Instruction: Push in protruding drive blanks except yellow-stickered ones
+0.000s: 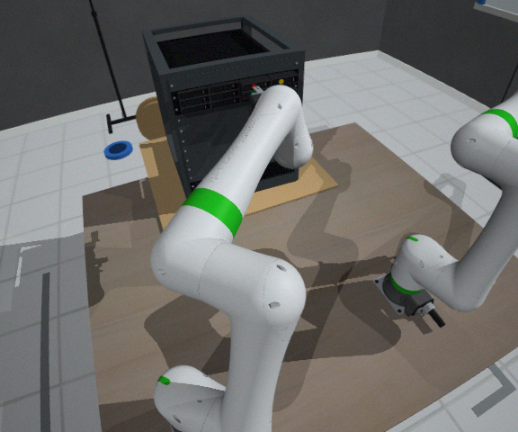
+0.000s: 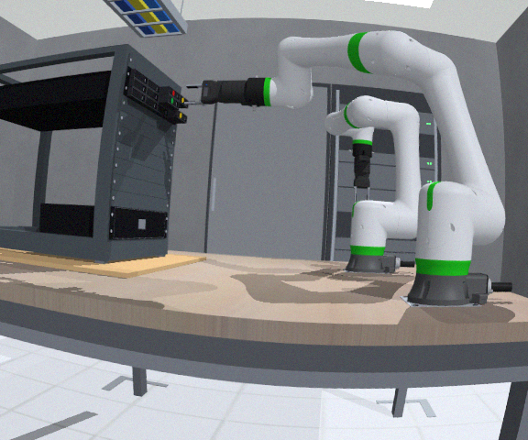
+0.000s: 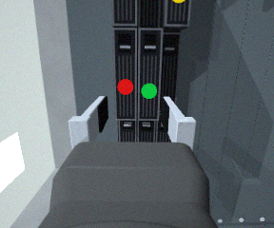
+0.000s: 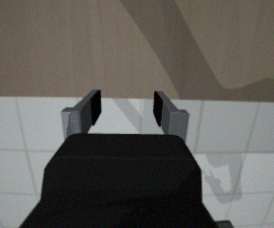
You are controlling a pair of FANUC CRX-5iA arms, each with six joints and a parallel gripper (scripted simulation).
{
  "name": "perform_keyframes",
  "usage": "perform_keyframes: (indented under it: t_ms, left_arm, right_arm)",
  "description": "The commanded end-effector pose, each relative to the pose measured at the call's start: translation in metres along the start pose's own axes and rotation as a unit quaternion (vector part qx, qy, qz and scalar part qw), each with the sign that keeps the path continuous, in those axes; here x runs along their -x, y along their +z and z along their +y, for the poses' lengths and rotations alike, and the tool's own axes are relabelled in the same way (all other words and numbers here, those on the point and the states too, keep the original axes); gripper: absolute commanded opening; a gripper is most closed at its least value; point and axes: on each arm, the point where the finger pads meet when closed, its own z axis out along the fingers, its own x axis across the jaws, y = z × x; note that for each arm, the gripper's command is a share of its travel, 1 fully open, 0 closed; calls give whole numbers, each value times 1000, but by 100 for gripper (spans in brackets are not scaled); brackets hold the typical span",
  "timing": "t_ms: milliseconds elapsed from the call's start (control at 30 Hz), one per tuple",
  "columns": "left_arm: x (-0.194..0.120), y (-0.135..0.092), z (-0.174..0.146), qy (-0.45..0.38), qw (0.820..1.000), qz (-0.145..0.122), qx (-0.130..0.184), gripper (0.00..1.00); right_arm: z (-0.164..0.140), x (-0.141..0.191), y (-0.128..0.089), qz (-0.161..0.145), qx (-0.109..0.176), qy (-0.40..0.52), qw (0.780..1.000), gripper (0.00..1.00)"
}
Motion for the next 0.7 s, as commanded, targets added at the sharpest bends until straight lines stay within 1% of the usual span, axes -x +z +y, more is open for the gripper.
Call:
perform_keyframes:
  t_ms: [0,300,667]
  left_arm:
    - [2,0,0,-1,1000,-1,0,100]
    - [0,0,-12,-1,1000,-1,0,100]
    - [-8,0,-74,-1,1000,-1,0,100]
  right_arm:
    - [0,0,-1,0,1,0,1000,100]
    - [0,0,-1,0,1,0,1000,100]
    - [0,0,-1,0,1,0,1000,100]
